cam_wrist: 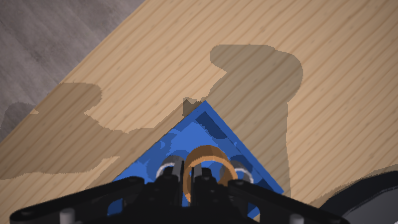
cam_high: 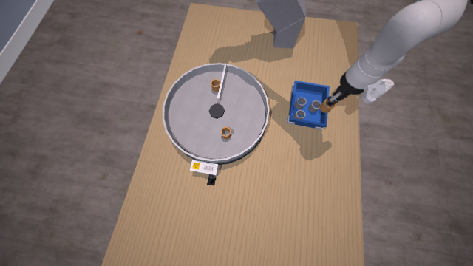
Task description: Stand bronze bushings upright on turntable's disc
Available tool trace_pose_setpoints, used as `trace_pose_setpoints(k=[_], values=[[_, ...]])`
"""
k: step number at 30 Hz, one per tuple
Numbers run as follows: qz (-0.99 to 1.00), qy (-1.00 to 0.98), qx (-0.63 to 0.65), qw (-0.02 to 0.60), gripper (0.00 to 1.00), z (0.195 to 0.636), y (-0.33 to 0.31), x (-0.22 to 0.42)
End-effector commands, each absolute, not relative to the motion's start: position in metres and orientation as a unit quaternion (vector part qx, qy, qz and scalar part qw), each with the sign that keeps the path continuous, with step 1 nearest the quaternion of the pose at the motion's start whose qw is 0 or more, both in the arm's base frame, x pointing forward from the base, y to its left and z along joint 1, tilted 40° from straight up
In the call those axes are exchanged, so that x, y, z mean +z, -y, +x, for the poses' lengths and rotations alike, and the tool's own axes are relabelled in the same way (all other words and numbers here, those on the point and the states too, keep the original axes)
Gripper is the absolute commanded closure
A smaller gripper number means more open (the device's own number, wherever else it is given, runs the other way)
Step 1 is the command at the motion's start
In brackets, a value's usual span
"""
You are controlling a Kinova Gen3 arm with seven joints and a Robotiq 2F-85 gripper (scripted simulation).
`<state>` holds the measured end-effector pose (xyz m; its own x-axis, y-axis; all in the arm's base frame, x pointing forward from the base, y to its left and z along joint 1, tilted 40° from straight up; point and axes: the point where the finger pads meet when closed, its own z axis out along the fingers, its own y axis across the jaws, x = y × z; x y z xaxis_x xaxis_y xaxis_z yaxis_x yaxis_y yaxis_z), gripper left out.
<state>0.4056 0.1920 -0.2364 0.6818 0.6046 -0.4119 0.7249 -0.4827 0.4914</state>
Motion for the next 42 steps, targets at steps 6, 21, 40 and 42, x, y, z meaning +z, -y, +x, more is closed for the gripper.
trace_pose_setpoints(k=[6, 21, 40, 42], values=[[0.856, -0.389, -0.091, 0.328, 1.00, 0.406, -0.193, -0.236], [0.856, -0.389, -0.091, 0.328, 1.00, 0.406, -0.193, -0.236], [0.856, -0.389, -0.091, 0.328, 1.00, 0.404, -0.175, -0.221], [0.856, -0.389, -0.091, 0.328, 1.00, 0.404, -0.170, -0.217]])
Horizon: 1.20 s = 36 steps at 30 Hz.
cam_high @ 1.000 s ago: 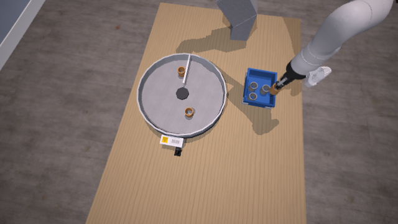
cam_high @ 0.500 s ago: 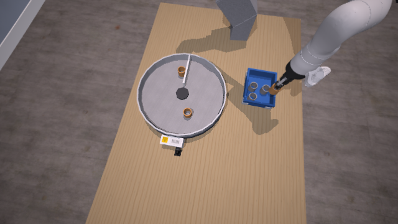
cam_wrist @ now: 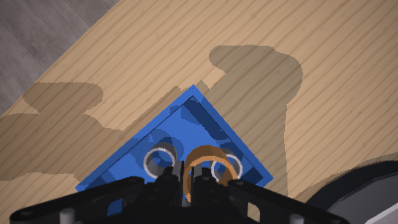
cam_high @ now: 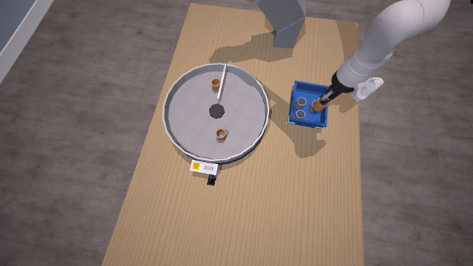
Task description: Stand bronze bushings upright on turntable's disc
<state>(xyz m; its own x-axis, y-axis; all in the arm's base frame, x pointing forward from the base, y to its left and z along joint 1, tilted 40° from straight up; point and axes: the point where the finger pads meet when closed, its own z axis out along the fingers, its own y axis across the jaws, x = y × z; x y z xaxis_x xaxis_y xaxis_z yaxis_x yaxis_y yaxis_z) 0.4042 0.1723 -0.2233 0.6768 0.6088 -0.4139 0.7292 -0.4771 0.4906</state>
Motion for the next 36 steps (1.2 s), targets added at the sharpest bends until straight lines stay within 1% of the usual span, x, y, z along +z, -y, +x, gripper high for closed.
trace_pose_setpoints(k=[1, 13, 26, 28, 36], values=[[0.856, -0.389, -0.091, 0.328, 1.00, 0.403, -0.167, -0.214], [0.856, -0.389, -0.091, 0.328, 1.00, 0.400, -0.130, -0.184], [0.856, -0.389, -0.091, 0.328, 1.00, 0.392, -0.059, -0.127], [0.856, -0.389, -0.091, 0.328, 1.00, 0.392, -0.059, -0.127], [0.856, -0.389, -0.091, 0.328, 1.00, 0.387, -0.009, -0.087]])
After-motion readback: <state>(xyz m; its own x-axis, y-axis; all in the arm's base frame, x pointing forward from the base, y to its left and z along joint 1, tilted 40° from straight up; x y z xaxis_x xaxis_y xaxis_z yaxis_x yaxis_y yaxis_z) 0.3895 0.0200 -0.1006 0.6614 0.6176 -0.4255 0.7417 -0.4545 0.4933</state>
